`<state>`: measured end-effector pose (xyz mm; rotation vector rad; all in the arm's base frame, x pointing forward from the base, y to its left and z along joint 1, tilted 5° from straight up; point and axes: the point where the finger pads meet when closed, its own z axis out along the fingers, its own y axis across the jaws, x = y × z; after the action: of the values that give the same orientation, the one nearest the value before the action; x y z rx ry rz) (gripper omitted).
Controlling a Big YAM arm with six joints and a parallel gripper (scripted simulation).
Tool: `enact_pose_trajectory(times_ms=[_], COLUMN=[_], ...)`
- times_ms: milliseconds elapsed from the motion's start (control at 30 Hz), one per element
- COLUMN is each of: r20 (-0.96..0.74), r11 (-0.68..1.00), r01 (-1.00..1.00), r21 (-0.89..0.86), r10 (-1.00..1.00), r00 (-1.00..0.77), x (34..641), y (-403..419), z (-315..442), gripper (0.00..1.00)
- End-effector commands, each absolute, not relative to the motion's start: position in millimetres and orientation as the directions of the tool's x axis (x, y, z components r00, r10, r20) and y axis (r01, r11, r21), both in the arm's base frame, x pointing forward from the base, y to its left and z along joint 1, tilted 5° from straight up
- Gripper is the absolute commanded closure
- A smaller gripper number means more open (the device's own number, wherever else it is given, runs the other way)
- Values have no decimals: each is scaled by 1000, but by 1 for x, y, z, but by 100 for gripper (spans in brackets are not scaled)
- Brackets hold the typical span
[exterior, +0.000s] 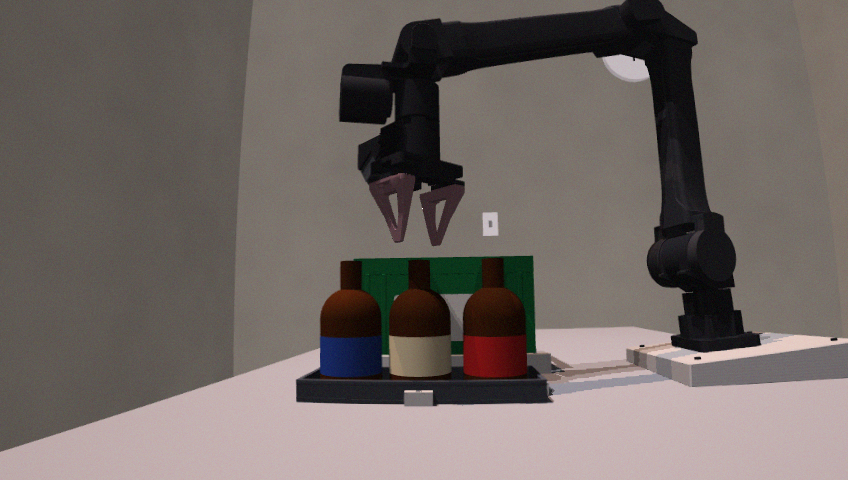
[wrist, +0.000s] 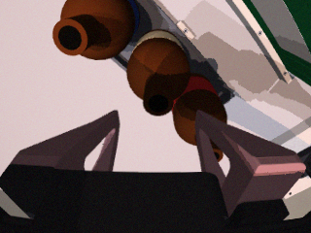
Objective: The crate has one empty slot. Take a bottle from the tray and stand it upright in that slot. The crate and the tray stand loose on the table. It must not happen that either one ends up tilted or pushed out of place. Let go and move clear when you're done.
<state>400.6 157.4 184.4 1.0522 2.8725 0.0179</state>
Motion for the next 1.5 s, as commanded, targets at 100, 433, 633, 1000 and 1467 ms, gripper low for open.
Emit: enact_pose_trajectory(times_ms=[100, 433, 633, 1000, 1467], r20=[-86, -89, -89, -89, -89], r11=[765, 765, 765, 765, 765], r01=[641, 640, 640, 640, 640], r21=[60, 66, 66, 66, 66], r10=[644, 644, 644, 644, 644], r00=[-761, -760, -760, -760, -760], x=[403, 402, 403, 403, 403], y=[154, 153, 154, 154, 154], z=[188, 192, 192, 192, 192], gripper=[39, 39, 39, 39, 39])
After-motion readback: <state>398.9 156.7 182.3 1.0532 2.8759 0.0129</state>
